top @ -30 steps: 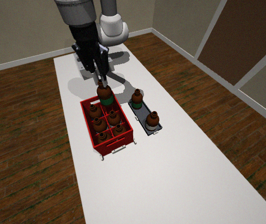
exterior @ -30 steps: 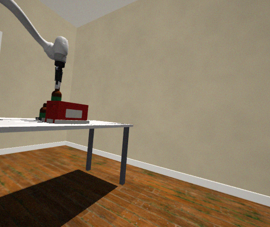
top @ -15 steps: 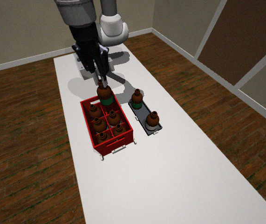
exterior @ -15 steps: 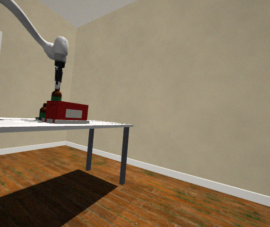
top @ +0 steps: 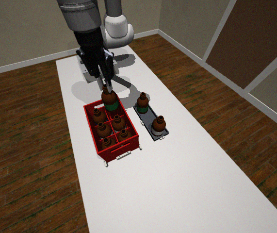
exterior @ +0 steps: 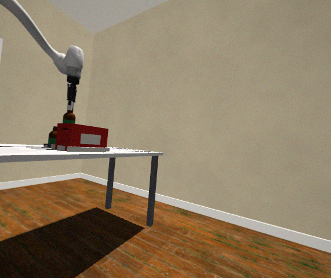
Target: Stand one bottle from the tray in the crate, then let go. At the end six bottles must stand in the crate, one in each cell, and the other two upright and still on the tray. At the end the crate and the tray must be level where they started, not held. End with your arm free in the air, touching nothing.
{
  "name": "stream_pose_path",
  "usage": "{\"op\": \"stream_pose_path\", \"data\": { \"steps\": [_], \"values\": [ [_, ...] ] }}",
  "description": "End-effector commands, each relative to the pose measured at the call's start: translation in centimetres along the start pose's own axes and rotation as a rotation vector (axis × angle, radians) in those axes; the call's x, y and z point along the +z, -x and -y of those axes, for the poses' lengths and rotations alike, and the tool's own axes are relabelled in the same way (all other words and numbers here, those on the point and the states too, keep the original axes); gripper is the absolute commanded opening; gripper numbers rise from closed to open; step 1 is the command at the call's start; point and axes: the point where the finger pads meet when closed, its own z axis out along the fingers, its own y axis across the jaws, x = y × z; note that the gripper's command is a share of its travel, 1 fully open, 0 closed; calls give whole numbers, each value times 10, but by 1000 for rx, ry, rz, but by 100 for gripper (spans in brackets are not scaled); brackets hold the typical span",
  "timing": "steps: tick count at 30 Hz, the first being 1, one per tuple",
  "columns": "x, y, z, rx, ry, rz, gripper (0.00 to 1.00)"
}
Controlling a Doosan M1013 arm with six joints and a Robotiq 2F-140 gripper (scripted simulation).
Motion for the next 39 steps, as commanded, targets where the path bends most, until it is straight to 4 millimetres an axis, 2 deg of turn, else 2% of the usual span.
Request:
{"op": "stream_pose_path", "data": {
  "steps": [1,17,39],
  "values": [
    [8,1,-2,-1,3,2,0],
    [25,1,-2,-1,3,2,0],
    [34,1,-1,-1,3,2,0]
  ]
}}
